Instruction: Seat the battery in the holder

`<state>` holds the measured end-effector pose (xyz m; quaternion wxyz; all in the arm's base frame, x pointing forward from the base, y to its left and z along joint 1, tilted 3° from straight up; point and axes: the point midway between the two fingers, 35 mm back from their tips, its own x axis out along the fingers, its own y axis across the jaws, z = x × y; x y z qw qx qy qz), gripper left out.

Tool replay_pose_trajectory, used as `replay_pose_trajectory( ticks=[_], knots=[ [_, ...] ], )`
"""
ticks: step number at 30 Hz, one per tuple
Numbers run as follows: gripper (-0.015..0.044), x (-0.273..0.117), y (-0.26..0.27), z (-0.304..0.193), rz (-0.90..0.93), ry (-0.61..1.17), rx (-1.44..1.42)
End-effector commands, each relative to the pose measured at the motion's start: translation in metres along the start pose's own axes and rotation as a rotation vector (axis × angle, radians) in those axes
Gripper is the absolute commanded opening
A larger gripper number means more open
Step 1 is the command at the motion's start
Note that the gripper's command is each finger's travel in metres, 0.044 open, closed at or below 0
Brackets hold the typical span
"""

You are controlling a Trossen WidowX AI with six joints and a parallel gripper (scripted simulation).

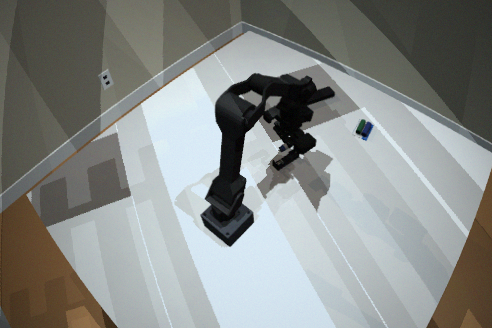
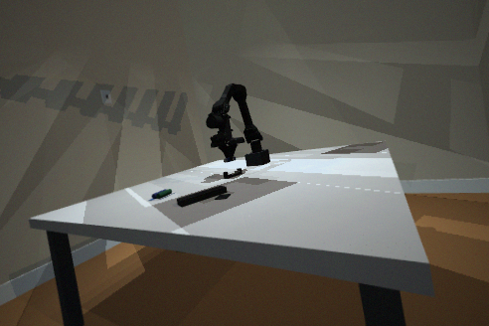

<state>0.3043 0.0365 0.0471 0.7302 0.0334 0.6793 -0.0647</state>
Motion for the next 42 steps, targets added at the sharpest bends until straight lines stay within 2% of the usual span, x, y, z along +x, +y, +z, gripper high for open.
replay_pose_trajectory(
  ticks=[1, 17, 42],
  knots=[
    [0.0060, 0.006, 0.000, -0.001, -0.004, -0.035, 0.003],
    [0.0060, 0.035, -0.002, 0.002, 0.001, -0.231, -0.002],
    [0.0060, 0.048, -0.001, -0.003, 0.002, -0.369, -0.008]
  ],
)
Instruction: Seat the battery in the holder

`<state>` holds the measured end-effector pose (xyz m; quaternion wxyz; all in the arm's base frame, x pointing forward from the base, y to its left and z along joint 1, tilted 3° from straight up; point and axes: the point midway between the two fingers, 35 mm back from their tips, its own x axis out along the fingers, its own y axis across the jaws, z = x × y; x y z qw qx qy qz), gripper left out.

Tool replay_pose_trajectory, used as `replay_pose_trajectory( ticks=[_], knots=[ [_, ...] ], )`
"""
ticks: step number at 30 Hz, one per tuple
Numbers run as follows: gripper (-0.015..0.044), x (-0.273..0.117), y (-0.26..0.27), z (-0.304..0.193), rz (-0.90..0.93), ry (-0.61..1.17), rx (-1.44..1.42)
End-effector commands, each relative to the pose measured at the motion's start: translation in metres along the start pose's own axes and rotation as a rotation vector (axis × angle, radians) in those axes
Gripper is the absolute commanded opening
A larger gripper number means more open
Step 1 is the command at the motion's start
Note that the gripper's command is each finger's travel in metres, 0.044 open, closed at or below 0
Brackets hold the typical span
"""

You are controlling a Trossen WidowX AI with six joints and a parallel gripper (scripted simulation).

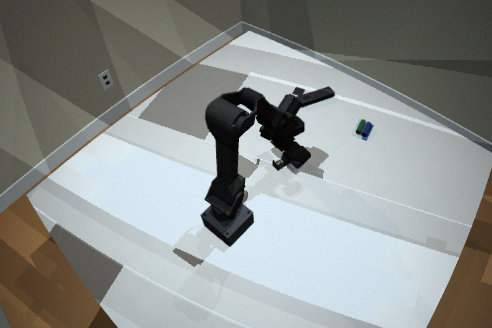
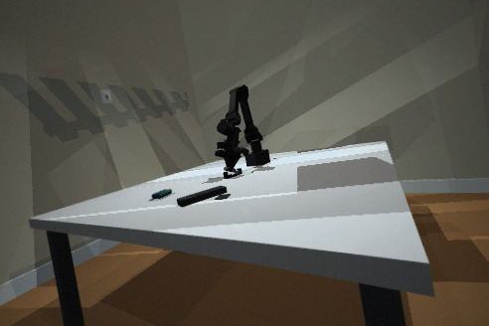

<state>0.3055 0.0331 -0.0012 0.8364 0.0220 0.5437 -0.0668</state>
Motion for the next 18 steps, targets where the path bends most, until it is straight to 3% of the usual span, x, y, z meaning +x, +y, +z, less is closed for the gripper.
replay_pose_trajectory(
  ticks=[1, 18],
  knots=[
    [0.0060, -0.0005, -0.0002, -0.0008, -0.002, -0.029, -0.005],
    [0.0060, 0.0025, -0.0010, -0.0084, 0.000, -0.136, -0.004]
  ],
)
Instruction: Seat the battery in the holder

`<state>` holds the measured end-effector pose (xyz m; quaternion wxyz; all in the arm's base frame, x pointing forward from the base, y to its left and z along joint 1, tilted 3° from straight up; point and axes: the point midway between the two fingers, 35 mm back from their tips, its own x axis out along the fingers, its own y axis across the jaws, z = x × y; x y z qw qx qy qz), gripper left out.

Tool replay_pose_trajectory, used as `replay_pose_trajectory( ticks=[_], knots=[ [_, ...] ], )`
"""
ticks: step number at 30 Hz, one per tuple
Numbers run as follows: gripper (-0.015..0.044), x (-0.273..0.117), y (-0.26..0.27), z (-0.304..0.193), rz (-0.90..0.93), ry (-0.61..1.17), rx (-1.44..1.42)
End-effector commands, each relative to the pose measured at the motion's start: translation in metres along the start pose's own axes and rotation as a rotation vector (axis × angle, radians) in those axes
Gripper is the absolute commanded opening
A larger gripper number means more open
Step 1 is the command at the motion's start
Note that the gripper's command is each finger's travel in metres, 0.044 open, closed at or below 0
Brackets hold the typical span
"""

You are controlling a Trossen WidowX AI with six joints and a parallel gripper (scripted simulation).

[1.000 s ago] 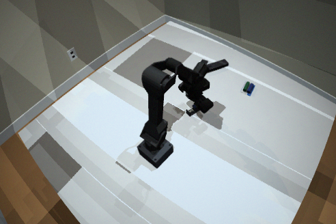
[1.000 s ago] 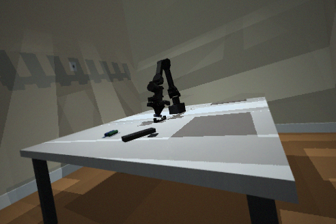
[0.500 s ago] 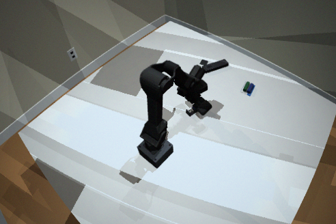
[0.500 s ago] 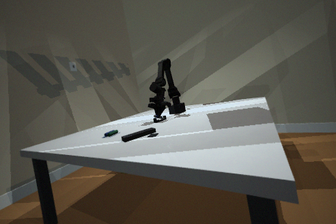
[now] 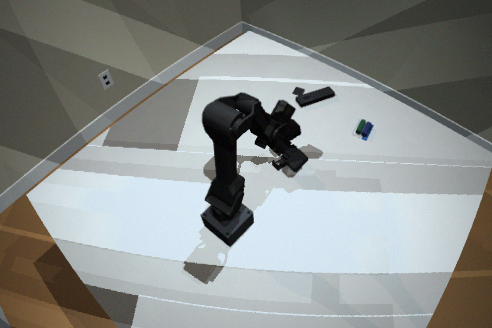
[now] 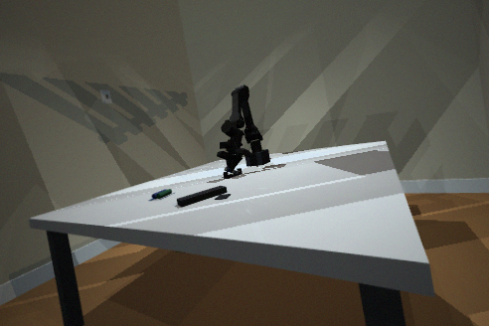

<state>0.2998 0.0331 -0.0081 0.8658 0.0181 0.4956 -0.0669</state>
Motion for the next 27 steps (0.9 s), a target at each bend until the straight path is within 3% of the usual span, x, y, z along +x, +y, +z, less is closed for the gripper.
replay_pose_trajectory(
  ticks=[1, 27],
  knots=[
    [0.0060, -0.002, 0.000, -0.001, -0.001, -0.030, -0.002],
    [0.0060, -0.008, -0.001, -0.021, 0.004, -0.037, -0.003]
  ],
)
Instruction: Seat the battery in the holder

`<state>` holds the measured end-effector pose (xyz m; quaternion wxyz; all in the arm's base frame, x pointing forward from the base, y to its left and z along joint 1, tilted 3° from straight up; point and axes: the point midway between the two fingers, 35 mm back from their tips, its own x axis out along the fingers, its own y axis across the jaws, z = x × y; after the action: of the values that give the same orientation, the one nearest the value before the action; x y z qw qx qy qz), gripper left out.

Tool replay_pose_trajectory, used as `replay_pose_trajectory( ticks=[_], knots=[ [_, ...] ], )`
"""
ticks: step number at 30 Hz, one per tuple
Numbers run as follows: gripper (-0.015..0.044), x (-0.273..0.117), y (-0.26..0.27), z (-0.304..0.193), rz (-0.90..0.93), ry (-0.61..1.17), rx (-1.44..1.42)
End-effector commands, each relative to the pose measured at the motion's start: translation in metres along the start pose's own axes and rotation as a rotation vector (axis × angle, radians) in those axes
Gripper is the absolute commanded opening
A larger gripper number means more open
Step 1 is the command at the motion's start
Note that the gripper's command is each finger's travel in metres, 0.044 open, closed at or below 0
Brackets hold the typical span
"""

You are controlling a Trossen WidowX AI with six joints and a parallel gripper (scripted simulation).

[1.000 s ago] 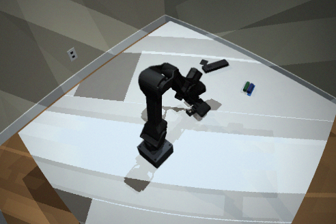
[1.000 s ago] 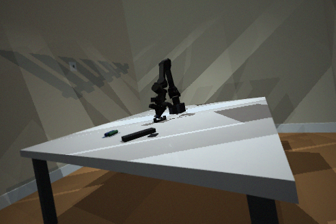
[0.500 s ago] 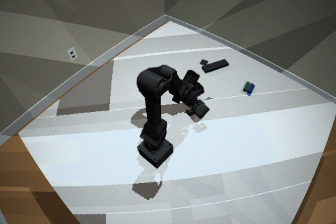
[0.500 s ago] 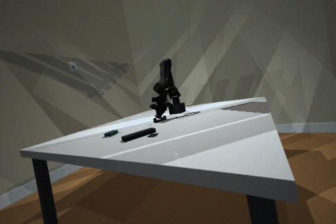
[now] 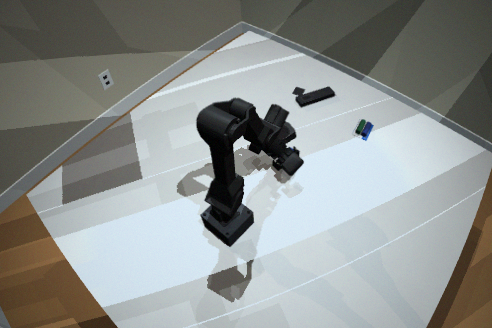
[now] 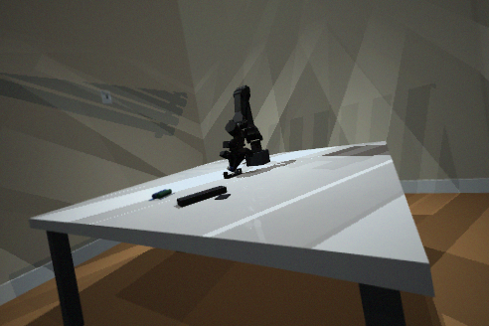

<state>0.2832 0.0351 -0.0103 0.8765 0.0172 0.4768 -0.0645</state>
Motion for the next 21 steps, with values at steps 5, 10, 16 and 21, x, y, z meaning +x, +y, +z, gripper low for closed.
replay_pose_trajectory(
  ticks=[5, 10, 16, 21],
  knots=[
    [0.0060, -0.0017, -0.0005, -0.0061, -0.001, 0.016, -0.001],
    [0.0060, 0.0003, -0.0003, -0.0051, -0.003, 0.044, -0.002],
    [0.0060, 0.0025, 0.0004, -0.0037, -0.004, 0.077, -0.004],
    [0.0060, 0.0043, 0.0005, -0.0026, -0.006, 0.105, -0.005]
  ],
)
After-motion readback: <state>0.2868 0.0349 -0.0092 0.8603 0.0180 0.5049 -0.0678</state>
